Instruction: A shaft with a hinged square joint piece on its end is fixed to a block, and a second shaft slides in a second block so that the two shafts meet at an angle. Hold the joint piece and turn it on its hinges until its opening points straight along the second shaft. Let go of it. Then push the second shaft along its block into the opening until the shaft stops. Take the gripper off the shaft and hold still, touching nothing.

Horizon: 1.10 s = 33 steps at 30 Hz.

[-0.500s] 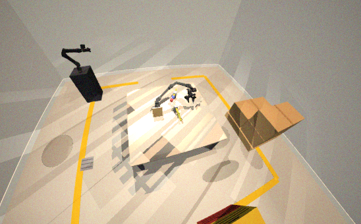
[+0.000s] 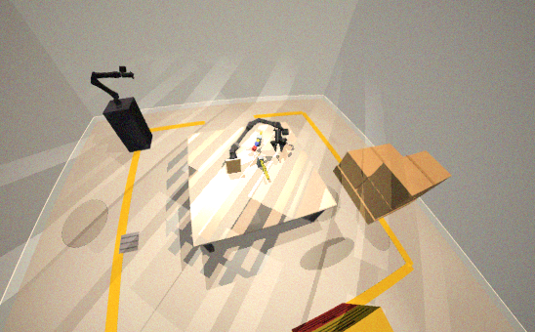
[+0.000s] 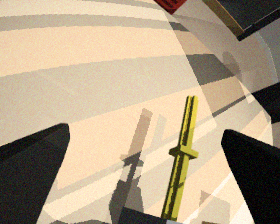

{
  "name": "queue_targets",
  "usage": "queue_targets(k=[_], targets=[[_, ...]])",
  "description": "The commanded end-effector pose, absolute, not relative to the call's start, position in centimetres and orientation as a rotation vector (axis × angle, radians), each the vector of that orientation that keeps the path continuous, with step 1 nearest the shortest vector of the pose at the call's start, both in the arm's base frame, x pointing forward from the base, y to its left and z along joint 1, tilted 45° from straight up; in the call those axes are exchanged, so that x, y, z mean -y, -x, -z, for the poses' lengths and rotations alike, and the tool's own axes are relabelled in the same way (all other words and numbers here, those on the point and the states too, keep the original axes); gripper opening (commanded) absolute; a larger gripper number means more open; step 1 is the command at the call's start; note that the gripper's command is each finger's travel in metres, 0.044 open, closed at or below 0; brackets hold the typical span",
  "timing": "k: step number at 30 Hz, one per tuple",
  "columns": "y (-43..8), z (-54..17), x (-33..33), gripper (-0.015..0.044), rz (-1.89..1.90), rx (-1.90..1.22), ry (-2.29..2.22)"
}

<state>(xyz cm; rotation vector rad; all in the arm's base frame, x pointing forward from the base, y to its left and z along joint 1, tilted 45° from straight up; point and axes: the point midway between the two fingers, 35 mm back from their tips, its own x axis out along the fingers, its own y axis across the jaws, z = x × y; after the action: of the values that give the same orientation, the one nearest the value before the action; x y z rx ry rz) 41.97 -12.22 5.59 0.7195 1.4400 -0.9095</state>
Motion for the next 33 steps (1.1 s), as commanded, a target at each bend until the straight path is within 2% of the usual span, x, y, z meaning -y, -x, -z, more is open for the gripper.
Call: queue_targets(k=[1, 17, 33], targets=[[-39.4, -6.2, 11.4, 0.044, 0.768, -1.543, -0.697], [-30.1, -8.8, 8.0, 0.044, 0.167, -1.715, -0.658], [-22.1, -10.4, 3.1, 0.044, -0.378, -1.581, -0.641]])
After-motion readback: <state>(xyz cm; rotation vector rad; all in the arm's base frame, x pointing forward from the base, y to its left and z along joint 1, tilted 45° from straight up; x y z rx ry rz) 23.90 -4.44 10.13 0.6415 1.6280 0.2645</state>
